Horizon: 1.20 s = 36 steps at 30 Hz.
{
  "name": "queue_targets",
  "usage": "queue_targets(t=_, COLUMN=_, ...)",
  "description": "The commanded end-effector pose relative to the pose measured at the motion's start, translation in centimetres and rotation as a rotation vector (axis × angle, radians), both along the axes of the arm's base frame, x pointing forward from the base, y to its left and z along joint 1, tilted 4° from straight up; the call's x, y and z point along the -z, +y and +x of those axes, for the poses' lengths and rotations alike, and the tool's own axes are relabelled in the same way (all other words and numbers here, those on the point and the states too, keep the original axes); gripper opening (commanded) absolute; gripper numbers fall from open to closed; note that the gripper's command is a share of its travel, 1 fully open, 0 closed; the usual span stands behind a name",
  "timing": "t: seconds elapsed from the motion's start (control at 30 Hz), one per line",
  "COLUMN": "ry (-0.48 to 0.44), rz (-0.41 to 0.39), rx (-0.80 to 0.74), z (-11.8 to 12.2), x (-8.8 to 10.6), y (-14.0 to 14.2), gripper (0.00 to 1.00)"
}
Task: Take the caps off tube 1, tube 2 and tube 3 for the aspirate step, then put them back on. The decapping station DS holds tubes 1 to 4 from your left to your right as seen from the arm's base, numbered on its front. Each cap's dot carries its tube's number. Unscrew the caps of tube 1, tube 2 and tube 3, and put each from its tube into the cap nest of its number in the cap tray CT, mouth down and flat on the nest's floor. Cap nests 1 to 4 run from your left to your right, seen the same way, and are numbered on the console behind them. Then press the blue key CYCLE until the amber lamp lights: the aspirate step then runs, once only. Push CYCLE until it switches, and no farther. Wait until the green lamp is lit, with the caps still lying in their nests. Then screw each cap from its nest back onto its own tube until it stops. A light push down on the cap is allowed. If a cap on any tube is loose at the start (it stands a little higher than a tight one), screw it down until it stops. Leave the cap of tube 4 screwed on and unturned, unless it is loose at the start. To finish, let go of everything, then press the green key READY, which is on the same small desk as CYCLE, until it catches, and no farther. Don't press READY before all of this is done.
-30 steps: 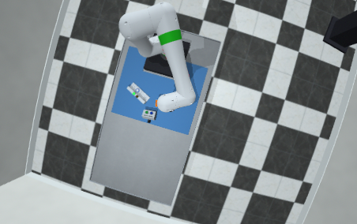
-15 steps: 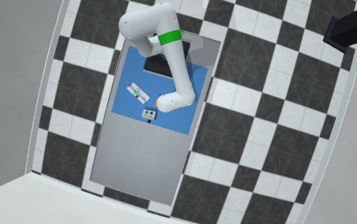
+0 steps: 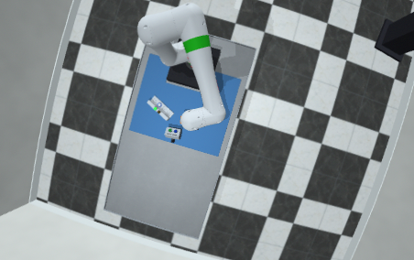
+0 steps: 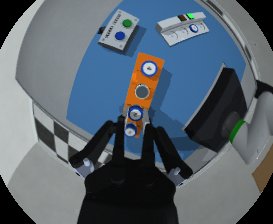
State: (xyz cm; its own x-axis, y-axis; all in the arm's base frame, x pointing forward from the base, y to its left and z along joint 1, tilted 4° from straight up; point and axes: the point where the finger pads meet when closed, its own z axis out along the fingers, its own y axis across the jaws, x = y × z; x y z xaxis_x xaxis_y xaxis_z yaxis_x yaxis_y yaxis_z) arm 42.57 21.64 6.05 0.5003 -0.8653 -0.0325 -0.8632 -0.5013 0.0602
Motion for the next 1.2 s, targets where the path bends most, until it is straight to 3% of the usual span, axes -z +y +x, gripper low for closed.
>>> queue_targets(t=0.0, ry=-0.009, rz=-0.027, rx=0.261, z=-0.02, x=0.03, y=0.04, gripper=0.00)
queue_targets(t=0.2, ry=-0.010, rz=-0.044, rx=0.546, z=-0.02, x=0.06, y=0.04, gripper=0.00)
queue_targets(t=0.27, ry=-0.010, rz=-0.044, rx=0.546, z=-0.02, x=0.06, y=0.04, gripper=0.00)
queue_targets(t=0.33, ry=-0.012, rz=-0.052, rx=0.658, z=-0.02, x=0.06, y=0.04, gripper=0.00)
queue_targets(t=0.53, ry=-0.012, rz=-0.052, rx=0.658, z=-0.02, x=0.06, y=0.04, gripper=0.00)
queue_targets(t=0.57, ry=-0.012, rz=-0.052, rx=0.658, z=-0.02, x=0.06, y=0.04, gripper=0.35)
queue_targets(t=0.97, ry=-0.012, rz=-0.052, rx=0.658, z=-0.02, x=0.06, y=0.04, gripper=0.35)
queue_targets(t=1.07, ry=-0.010, rz=-0.036, rx=0.408, z=-0.02, x=0.03, y=0.04, gripper=0.35)
queue_targets(t=1.17, ry=-0.009, rz=-0.031, rx=0.325, z=-0.02, x=0.03, y=0.04, gripper=0.35)
